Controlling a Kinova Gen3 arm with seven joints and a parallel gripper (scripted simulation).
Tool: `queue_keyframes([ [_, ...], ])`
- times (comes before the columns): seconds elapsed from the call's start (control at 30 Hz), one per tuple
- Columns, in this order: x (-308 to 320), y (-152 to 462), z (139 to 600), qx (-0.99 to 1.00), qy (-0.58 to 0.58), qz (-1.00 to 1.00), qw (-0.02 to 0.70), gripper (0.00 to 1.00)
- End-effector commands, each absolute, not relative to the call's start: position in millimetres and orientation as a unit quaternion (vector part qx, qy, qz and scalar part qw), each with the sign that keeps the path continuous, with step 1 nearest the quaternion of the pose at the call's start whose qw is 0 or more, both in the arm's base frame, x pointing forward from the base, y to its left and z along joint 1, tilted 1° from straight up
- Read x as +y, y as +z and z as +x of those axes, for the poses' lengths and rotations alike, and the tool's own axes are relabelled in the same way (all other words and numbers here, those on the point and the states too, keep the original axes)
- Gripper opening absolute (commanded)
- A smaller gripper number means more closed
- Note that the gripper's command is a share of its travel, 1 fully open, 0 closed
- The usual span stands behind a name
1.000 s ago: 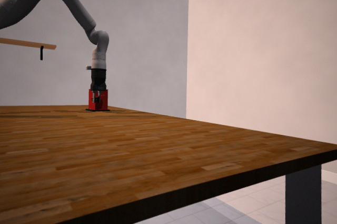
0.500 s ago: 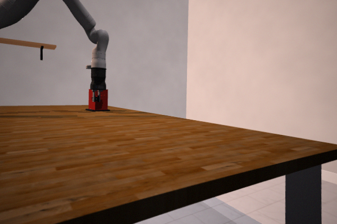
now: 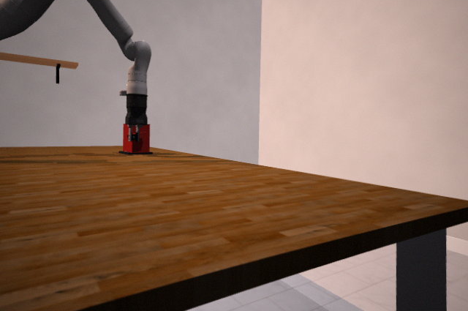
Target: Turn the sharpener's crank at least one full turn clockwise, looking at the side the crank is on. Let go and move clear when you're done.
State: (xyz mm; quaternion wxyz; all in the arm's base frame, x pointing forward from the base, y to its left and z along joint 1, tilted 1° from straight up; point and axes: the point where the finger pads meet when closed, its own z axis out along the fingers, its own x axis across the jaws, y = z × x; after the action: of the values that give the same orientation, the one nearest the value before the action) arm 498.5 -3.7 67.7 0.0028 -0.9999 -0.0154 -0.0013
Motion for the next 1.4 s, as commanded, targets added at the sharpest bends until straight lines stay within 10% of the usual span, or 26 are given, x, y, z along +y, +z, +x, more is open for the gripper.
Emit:
queue_keyframes([
  [0.0, -5.1, 72.9, 501.6, -0.014, -0.006, -1.0, 0.003, 0.0],
  [1.37, -5.1, 105.3, 510.8, -0.014, -0.006, -1.0, 0.003, 0.0],
])
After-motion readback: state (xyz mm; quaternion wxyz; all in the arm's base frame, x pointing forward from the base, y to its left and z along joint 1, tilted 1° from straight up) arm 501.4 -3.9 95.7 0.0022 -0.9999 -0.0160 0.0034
